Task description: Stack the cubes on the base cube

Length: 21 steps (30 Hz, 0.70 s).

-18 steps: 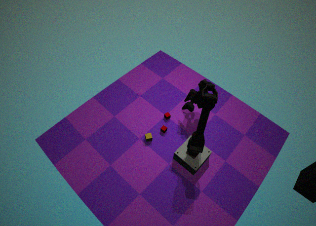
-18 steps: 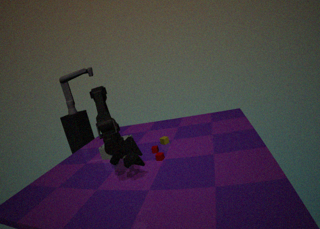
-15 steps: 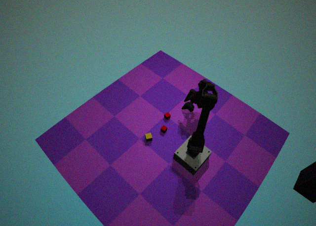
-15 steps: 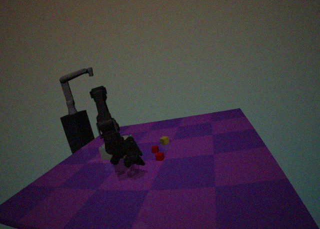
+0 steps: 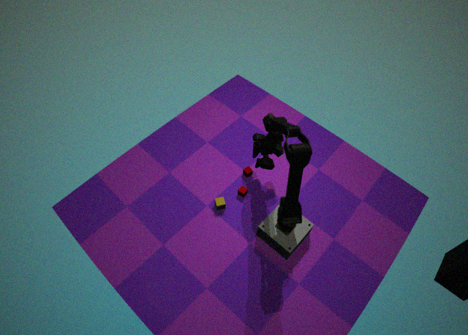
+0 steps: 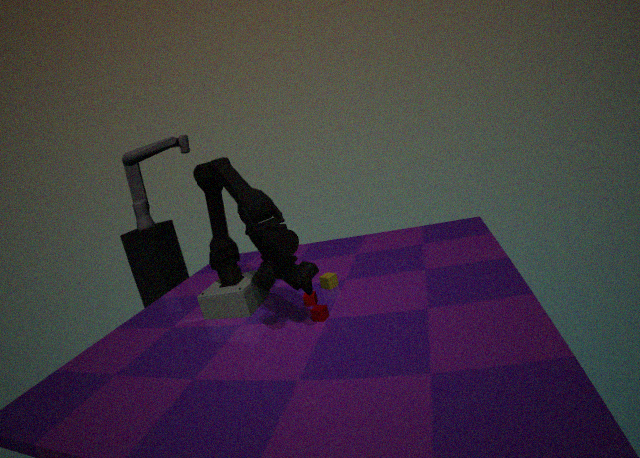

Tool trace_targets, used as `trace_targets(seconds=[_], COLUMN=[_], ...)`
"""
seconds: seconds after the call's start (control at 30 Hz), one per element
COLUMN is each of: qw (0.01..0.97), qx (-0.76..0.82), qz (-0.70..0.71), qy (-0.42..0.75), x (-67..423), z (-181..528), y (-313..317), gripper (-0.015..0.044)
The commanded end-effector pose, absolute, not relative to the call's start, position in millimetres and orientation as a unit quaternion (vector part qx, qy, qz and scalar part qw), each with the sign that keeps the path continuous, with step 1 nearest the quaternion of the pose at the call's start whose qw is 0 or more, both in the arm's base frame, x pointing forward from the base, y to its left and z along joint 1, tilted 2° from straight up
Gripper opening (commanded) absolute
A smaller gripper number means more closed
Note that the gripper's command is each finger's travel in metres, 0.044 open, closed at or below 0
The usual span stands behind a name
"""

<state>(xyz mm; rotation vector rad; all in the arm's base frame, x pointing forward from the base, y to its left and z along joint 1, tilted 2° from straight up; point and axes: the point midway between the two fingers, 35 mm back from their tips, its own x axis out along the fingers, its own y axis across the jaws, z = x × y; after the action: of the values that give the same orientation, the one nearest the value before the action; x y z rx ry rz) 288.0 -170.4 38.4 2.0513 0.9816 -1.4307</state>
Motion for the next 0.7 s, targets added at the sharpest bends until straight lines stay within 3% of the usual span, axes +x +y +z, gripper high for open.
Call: trace_targets(seconds=[0.0,0.5,0.67], qw=[0.287,0.5,0.52], qx=[0.694,0.495,0.473], qz=[-0.525,-0.495,-0.488], qy=[0.4,0.51,0.518], x=[287.5,268.3,264.9], z=[44.5,70.3,72.8], y=[-138.4,-45.2,-37.9], gripper=[0.0265,0.0265,0.0265])
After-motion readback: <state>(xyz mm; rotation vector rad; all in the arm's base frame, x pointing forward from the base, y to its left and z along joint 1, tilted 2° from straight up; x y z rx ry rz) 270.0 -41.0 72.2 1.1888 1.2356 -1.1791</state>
